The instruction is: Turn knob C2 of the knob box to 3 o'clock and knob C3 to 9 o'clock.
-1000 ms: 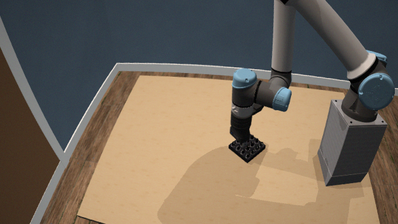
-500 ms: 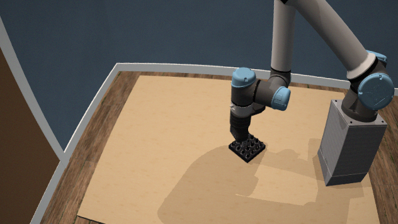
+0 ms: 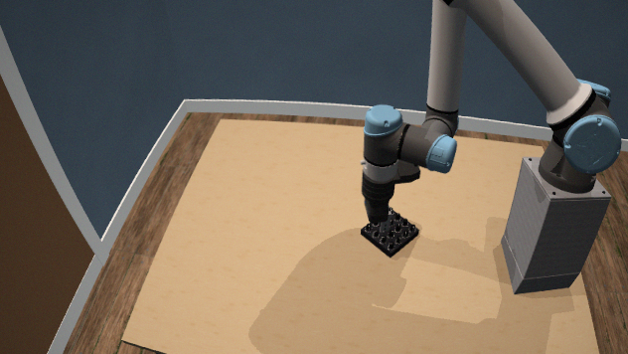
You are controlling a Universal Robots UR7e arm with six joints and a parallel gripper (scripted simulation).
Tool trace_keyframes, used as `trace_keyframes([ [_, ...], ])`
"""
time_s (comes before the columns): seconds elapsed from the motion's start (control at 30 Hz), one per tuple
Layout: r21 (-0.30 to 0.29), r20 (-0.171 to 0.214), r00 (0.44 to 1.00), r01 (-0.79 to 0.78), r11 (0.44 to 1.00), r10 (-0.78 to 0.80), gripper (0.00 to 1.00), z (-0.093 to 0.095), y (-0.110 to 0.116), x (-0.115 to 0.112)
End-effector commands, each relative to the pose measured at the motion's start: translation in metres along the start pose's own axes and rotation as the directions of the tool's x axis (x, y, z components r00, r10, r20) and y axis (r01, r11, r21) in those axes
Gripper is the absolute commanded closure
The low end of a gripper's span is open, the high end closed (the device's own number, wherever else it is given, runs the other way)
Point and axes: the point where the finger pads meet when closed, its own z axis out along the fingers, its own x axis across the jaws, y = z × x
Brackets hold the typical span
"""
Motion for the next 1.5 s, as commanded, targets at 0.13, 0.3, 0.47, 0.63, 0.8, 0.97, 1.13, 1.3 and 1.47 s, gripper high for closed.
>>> trace_keyframes([
  [0.13,0.0,0.002,0.978,-0.21,0.978,0.21,0.7,-0.0004,0.0004,-0.0002],
  [0.3,0.0,0.002,0.954,-0.301,0.954,0.301,0.7,-0.0004,0.0004,-0.0003],
  [0.47,0.0,0.002,0.921,-0.388,0.921,0.388,0.7,-0.0004,0.0004,-0.0003],
  [0.63,0.0,0.002,0.872,-0.489,0.872,0.489,0.7,-0.0004,0.0004,-0.0003],
  [0.8,-0.001,0.002,0.817,-0.577,0.817,0.577,0.7,-0.0004,0.0004,-0.0003],
  [0.97,-0.001,0.002,0.782,-0.624,0.782,0.624,0.7,-0.0004,0.0004,-0.0003],
  [1.13,-0.001,0.002,0.724,-0.69,0.724,0.69,0.7,-0.0004,0.0004,-0.0003],
  [1.3,-0.001,0.002,0.669,-0.743,0.669,0.743,0.7,-0.0004,0.0004,-0.0003],
  [1.47,-0.001,0.002,0.639,-0.769,0.639,0.769,0.7,-0.0004,0.0004,-0.0003],
])
